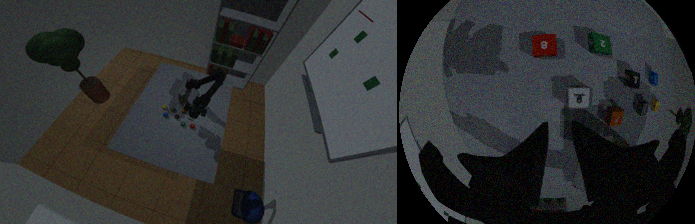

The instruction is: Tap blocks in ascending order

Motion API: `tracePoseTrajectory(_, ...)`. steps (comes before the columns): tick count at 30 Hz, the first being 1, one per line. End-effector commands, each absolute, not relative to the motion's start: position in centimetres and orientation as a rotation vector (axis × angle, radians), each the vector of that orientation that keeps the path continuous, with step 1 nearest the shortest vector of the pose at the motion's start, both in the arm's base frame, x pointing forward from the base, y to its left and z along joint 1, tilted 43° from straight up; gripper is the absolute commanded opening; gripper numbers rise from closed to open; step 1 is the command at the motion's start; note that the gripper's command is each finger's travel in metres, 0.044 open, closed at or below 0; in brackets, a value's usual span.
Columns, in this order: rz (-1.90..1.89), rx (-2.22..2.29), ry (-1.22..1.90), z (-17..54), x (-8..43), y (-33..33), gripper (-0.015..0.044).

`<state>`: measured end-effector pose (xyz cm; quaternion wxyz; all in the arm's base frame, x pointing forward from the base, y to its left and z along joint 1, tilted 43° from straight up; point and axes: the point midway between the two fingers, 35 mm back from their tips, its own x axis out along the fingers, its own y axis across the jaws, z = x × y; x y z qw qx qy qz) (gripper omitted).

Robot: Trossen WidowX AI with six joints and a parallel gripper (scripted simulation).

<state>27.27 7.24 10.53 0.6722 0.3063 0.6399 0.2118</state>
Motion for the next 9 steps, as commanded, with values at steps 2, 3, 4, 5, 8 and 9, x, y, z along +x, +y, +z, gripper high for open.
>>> tracePoseTrajectory(2, 0.489, 0.678, 1.415, 17.78, 25.26, 7.78, 0.0230)
tracePoseTrajectory(3, 0.489, 0.678, 1.415, 17.86, 25.22, 7.79, 0.0256)
tracePoseTrajectory(4, 0.489, 0.678, 1.415, 17.86, 25.22, 7.79, 0.0282)
tracePoseTrajectory(5, 0.489, 0.678, 1.415, 17.86, 25.22, 7.79, 0.0309)
tracePoseTrajectory(8, 0.489, 0.678, 1.415, 17.86, 25.22, 7.79, 0.0387)
tracePoseTrajectory(9, 0.489, 0.678, 1.415, 17.86, 25.22, 7.79, 0.0387)
